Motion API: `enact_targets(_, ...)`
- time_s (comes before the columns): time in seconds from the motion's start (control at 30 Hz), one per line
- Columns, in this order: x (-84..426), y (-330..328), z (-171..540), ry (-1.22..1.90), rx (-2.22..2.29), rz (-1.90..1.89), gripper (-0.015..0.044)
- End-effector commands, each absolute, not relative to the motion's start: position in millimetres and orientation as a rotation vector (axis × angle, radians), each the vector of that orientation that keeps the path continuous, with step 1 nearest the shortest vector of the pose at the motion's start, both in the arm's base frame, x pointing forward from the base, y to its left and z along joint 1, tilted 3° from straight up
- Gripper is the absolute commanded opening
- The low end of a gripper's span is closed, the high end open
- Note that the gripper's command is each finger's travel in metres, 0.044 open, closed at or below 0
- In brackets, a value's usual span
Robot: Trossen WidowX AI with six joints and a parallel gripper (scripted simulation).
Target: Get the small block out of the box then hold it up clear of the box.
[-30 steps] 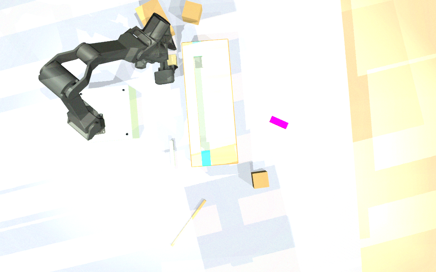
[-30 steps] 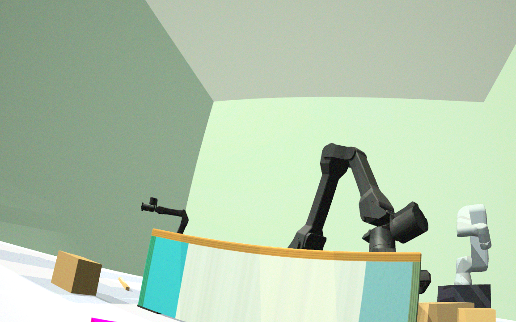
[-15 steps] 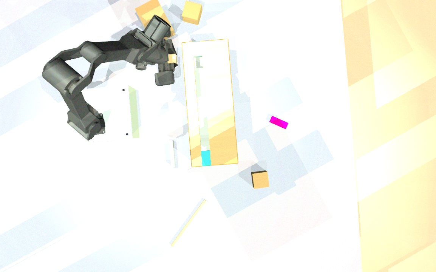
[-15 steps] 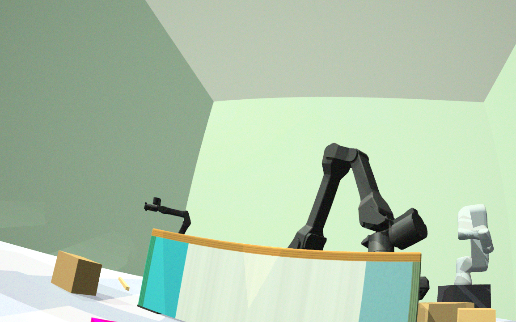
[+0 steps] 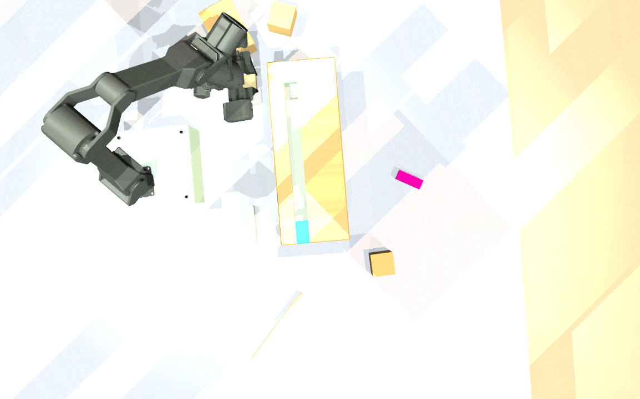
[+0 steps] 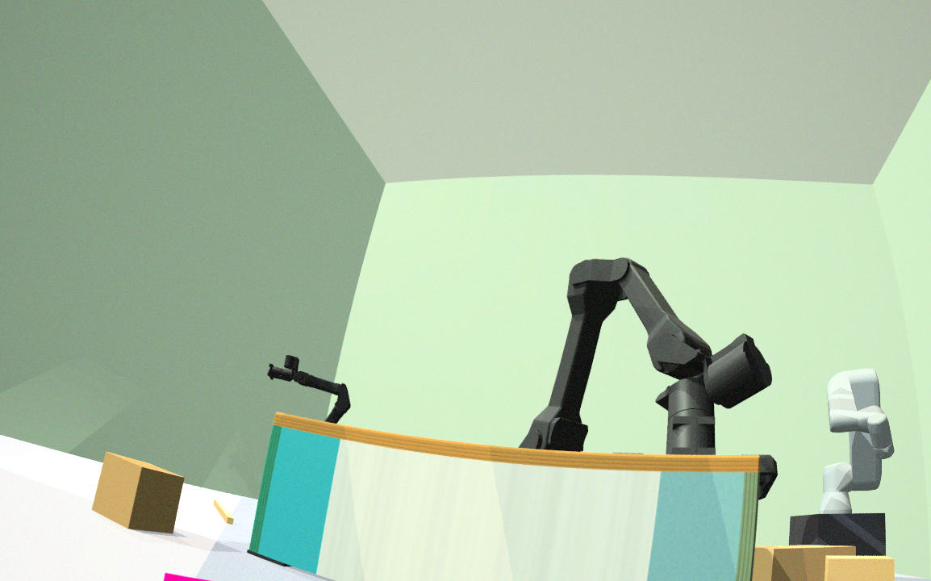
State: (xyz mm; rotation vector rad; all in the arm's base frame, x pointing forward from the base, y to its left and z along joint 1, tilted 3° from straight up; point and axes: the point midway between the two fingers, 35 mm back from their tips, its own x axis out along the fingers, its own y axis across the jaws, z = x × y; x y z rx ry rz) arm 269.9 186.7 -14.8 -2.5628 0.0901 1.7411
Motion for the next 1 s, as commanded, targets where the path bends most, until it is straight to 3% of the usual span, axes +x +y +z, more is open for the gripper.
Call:
enact_targets(0.0,270,187,0,0.082,-2.564,1.736,0.0000)
enact_targets(0.97,251,132,80,-0.478,-2.727,1.769,0.0000)
